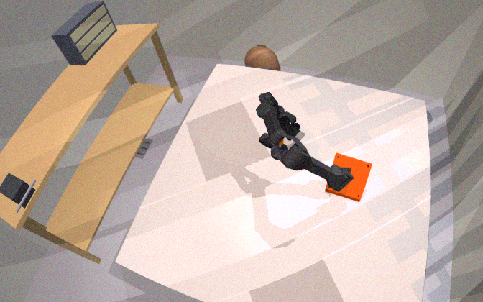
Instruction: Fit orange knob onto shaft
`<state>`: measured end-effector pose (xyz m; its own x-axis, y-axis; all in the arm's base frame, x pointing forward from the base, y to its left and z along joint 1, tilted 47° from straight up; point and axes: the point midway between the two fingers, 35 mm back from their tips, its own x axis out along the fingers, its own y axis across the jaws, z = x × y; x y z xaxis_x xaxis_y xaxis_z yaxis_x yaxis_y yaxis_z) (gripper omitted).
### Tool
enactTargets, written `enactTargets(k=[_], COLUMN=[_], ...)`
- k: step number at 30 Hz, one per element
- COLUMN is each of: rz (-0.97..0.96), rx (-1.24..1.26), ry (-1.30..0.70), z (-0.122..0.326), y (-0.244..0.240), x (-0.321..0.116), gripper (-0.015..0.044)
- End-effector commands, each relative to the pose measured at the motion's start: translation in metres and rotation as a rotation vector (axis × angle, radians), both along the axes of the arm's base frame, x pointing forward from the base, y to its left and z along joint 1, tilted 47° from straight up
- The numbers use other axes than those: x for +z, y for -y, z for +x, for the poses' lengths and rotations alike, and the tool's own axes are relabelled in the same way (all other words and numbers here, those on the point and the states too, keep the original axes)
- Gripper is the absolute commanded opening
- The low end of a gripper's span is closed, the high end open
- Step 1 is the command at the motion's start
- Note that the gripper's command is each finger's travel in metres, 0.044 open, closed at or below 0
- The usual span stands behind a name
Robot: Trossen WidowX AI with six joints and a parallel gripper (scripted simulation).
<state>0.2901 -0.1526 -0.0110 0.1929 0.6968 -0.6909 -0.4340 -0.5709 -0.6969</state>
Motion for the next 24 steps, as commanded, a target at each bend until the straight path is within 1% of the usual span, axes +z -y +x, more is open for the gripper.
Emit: enactTargets(k=[1,11,15,24], rz=[0.004,0.056,0.049,0.015], rx=[-0.015,-0.202,-0.179,-0.057], ry=[-0.014,-0.203,-0.179,-0.056], z=[-0.0002,-0.0005,-0.0004,-0.0002], y=[-0.0001,0.0007,0.0006,0.0001], x=[0.0002,-0.0006,-0.0008,-0.0013], gripper=[0.0,0.0,0.0,0.0])
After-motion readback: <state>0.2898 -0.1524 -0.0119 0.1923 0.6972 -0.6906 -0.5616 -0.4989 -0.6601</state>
